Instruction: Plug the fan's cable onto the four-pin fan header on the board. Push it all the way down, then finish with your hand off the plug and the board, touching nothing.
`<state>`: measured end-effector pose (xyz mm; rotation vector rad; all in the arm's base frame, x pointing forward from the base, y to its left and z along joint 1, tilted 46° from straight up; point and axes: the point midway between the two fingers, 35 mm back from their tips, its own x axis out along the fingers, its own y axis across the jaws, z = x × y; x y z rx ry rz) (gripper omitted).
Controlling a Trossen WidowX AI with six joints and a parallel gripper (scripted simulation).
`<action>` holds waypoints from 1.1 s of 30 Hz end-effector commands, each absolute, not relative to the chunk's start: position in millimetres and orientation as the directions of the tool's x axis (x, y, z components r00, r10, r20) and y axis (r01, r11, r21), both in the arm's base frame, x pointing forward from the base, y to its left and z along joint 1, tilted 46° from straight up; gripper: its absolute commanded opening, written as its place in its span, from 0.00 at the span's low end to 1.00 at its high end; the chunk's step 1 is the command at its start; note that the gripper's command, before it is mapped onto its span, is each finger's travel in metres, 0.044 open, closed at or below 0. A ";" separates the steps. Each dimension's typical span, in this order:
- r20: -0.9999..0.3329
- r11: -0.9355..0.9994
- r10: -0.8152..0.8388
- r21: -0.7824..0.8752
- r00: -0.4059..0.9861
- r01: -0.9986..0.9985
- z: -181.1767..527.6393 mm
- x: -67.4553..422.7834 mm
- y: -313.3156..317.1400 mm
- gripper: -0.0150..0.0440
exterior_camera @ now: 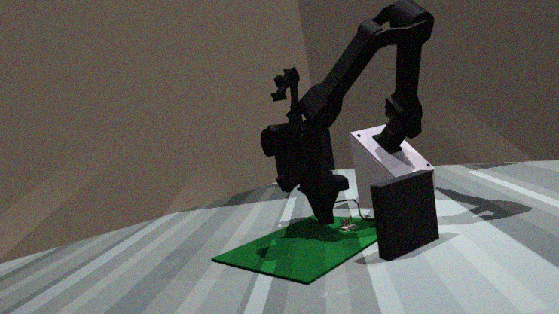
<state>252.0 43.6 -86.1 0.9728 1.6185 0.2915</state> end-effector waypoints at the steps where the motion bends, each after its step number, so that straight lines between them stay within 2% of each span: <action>1: -0.695 0.623 0.719 0.653 0.013 0.431 -86.0 252.3 43.6 0.42; 5: -0.695 0.623 0.719 0.653 0.013 0.431 -86.0 252.3 43.6 0.25; 8: -0.695 0.624 0.719 0.652 0.013 0.431 -84.3 252.5 41.5 0.25; 12: -0.694 0.622 0.719 0.650 0.009 0.436 -53.7 252.3 8.8 0.25; 18: -0.694 0.620 0.720 0.648 0.008 0.442 -53.0 252.5 6.7 0.25; 33: -0.696 0.398 0.718 0.422 0.009 0.815 -43.7 255.0 15.4 0.25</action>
